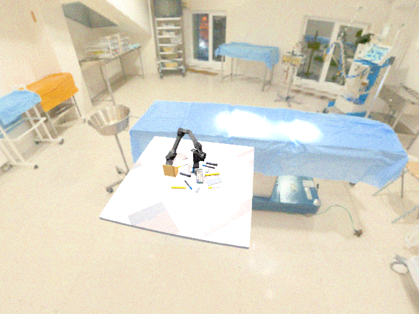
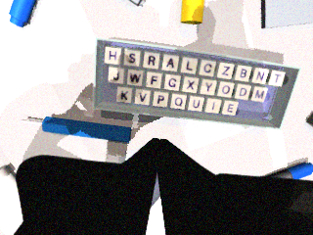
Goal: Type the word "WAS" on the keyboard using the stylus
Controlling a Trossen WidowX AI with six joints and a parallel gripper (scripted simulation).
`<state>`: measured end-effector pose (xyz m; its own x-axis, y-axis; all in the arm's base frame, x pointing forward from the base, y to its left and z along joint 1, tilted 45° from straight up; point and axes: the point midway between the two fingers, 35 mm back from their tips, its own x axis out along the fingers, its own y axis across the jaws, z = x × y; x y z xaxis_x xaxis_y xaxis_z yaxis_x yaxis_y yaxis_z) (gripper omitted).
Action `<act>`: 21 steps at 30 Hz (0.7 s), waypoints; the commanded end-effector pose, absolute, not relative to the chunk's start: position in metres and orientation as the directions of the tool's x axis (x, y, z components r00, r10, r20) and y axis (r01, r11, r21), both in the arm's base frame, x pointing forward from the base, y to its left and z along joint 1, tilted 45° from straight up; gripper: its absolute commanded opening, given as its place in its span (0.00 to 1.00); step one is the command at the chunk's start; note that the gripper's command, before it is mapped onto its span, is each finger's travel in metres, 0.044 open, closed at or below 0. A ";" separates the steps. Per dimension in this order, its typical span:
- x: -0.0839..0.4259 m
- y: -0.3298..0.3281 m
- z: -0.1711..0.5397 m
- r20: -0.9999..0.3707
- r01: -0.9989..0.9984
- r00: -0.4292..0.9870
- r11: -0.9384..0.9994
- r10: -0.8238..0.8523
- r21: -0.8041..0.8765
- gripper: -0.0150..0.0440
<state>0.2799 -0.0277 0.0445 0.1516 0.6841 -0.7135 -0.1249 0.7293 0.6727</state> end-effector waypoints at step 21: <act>0.245 0.040 0.056 -0.352 -0.995 0.062 0.087 0.934 0.056 0.51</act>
